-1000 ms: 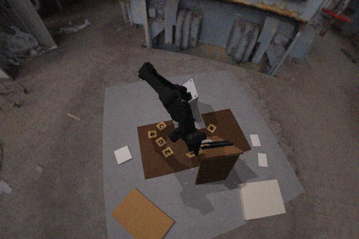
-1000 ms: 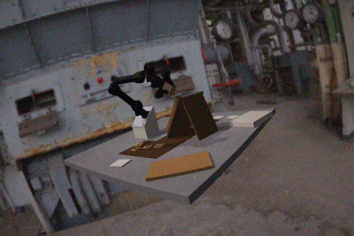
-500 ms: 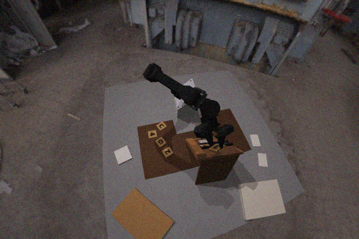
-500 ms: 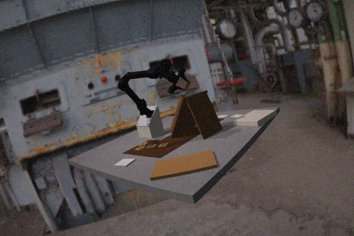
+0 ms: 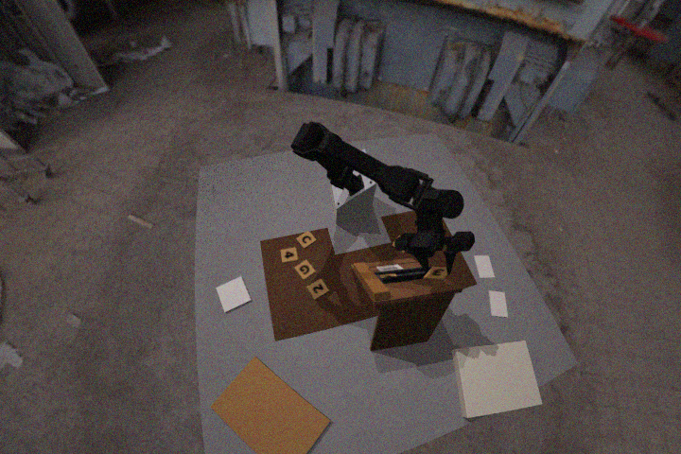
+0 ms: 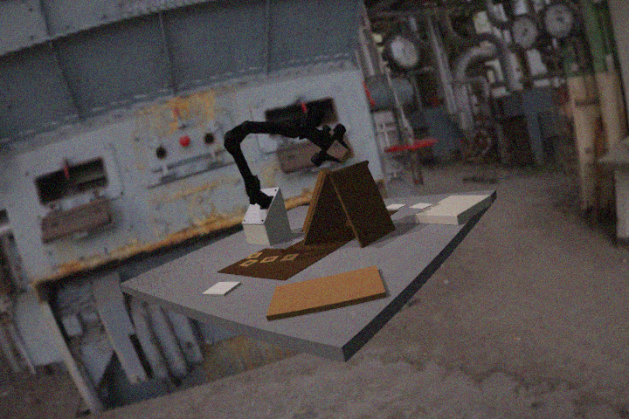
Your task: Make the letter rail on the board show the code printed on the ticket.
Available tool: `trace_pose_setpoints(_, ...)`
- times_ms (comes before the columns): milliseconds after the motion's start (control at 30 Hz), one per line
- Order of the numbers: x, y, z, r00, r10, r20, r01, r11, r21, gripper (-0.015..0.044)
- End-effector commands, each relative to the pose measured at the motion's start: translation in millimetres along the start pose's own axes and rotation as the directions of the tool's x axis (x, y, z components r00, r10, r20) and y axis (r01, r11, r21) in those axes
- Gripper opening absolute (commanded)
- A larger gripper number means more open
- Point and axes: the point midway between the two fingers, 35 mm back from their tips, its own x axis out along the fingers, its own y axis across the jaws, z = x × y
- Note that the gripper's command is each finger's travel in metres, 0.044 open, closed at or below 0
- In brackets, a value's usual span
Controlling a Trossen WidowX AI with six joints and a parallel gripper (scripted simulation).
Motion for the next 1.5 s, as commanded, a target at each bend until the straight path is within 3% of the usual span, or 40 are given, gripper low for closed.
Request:
trace_pose_setpoints(0, 6, 9, -28, 1.0, -0.017, 0.009, 0.018, 0.994, -0.105, 0.0)
trace_pose_setpoints(567, 22, 20, -124, 0.995, -0.067, 0.07, 0.091, 0.896, -0.435, 0.0)
trace_pose_setpoints(1133, 33, 5, -218, 0.982, -0.072, 0.172, 0.174, 0.683, -0.71, 0.0)
trace_pose_setpoints(1467, 42, 2, -224, 0.981, -0.07, 0.181, 0.182, 0.659, -0.729, 0.0)
